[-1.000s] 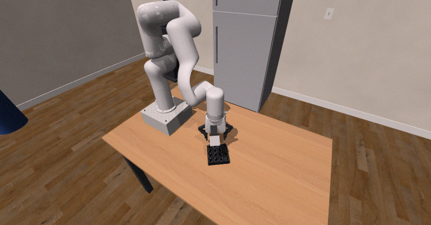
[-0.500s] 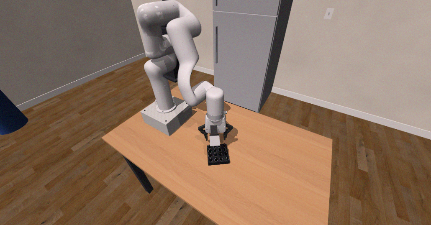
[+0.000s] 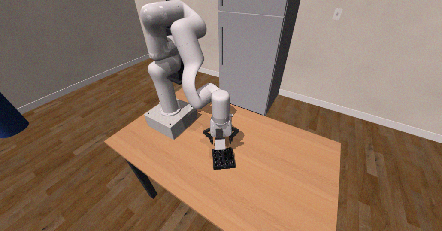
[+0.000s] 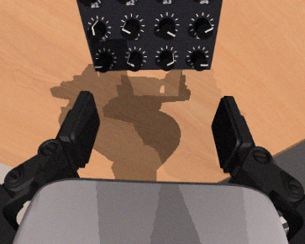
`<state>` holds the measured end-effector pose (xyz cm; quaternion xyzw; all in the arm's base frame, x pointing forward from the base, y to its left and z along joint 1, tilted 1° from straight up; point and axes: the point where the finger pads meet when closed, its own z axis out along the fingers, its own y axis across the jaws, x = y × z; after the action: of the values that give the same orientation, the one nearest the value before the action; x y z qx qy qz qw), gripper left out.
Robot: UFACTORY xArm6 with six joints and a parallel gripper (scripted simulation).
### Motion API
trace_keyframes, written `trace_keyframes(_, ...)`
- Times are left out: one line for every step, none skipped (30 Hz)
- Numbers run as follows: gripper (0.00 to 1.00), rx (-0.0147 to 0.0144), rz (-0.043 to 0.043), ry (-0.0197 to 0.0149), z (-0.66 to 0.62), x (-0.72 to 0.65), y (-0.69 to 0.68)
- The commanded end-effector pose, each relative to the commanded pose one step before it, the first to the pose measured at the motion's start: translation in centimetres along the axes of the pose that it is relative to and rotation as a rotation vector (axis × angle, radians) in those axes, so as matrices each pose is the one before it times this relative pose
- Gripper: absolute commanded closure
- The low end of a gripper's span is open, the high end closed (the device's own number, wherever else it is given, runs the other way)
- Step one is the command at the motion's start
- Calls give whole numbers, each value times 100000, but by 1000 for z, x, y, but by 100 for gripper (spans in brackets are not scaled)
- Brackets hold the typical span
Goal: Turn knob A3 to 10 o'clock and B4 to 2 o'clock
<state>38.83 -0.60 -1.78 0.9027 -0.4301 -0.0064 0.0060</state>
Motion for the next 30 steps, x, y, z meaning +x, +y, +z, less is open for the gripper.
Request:
trace_keyframes(0, 288, 0, 239, -111, 95, -114)
trace_keyframes(0, 0, 0, 0, 0, 0, 0)
trace_keyframes(0, 0, 0, 0, 0, 0, 0)
trace_keyframes(0, 0, 0, 0, 0, 0, 0)
trace_keyframes(0, 0, 0, 0, 0, 0, 0)
trace_keyframes(0, 0, 0, 0, 0, 0, 0)
trace_keyframes(0, 0, 0, 0, 0, 0, 0)
trace_keyframes(0, 0, 0, 0, 0, 0, 0)
trace_keyframes(0, 0, 0, 0, 0, 0, 0)
trace_keyframes(0, 0, 0, 0, 0, 0, 0)
trace_keyframes(0, 0, 0, 0, 0, 0, 0)
trace_keyframes(0, 0, 0, 0, 0, 0, 0)
trace_keyframes(0, 0, 0, 0, 0, 0, 0)
trace_keyframes(0, 0, 0, 0, 0, 0, 0)
trace_keyframes(0, 0, 0, 0, 0, 0, 0)
trace_keyframes(0, 0, 0, 0, 0, 0, 0)
trace_keyframes(0, 0, 0, 0, 0, 0, 0)
trace_keyframes(0, 0, 0, 0, 0, 0, 0)
trace_keyframes(0, 0, 0, 0, 0, 0, 0)
trace_keyframes(0, 0, 0, 0, 0, 0, 0)
trace_keyframes(0, 0, 0, 0, 0, 0, 0)
trace_keyframes(0, 0, 0, 0, 0, 0, 0)
trace_keyframes(0, 0, 34, 0, 0, 2, 0)
trace_keyframes(0, 0, 242, 0, -3, 14, -1)
trace_keyframes(0, 0, 679, 0, -8, 40, -4)
trace_keyframes(0, 1, 1307, 0, -15, 76, -8)
trace_keyframes(0, 1, 2076, 1, -24, 121, -13)
trace_keyframes(0, 0, 0, 0, 0, 0, 0)
trace_keyframes(0, 0, 0, 0, 0, 0, 0)
trace_keyframes(0, 2, 2940, 1, -35, 171, -22)
